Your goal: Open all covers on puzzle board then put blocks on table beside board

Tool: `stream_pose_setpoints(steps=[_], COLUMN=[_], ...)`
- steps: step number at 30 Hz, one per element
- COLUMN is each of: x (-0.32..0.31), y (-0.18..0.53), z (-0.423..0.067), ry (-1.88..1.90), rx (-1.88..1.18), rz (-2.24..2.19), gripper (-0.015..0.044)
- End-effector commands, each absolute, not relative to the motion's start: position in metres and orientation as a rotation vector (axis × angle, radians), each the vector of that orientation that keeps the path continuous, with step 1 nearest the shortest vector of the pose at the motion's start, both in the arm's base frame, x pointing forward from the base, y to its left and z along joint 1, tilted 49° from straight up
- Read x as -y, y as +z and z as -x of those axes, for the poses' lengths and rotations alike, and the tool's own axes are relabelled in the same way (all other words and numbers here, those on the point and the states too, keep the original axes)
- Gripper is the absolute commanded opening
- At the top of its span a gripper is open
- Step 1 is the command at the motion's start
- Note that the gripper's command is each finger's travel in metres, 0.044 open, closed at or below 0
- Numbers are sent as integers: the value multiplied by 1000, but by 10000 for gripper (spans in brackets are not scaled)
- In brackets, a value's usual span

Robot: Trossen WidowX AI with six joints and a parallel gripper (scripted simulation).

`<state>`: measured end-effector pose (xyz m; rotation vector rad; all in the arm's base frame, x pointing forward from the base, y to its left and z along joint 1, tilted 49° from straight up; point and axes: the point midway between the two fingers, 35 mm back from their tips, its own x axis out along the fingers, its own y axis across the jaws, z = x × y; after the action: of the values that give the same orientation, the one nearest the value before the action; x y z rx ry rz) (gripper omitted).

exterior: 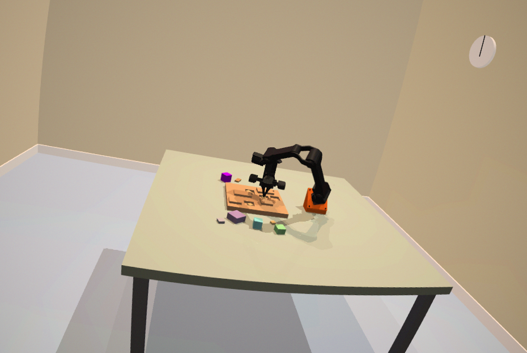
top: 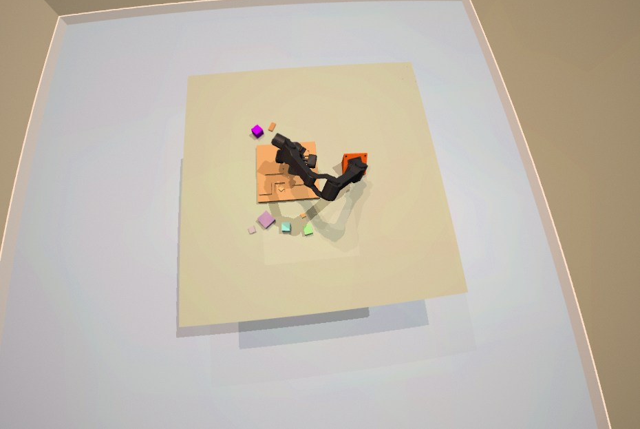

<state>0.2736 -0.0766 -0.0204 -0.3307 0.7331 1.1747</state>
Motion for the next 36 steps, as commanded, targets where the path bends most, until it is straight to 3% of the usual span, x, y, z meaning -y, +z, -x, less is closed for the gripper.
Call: stream_pose_setpoints(steps=[1, 36], x=[75, 71], y=[-21, -22], z=[-274, -272], ry=[1229, 1229], rx=[-644, -644], rz=[447, 447], gripper=[0, 0])
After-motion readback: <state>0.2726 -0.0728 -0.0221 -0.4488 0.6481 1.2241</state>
